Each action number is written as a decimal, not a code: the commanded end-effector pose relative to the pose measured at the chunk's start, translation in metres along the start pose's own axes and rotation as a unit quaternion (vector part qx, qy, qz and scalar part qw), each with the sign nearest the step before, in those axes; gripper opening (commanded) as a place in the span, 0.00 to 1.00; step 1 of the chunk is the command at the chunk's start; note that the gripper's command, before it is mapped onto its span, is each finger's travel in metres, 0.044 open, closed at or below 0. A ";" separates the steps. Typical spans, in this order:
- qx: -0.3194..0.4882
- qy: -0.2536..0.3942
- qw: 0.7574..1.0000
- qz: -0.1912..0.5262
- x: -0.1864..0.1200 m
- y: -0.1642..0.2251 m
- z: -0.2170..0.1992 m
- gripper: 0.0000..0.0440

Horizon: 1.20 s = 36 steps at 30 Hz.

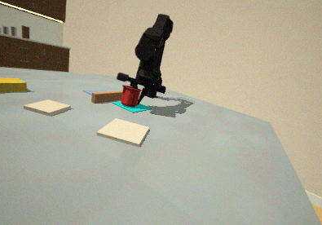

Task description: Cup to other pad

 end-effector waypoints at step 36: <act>0.016 -0.033 0.990 -0.133 -0.066 0.010 -0.003 0.61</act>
Point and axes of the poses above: the point midway between the two fingers, 35 mm back from their tips, its own x axis out along the fingers, its own z axis across the jaws, y = z × x, the point moved 4 cm from there along -x, back along the fingers, and after that the axes turned 12 degrees about x, right-handed, at the moved point
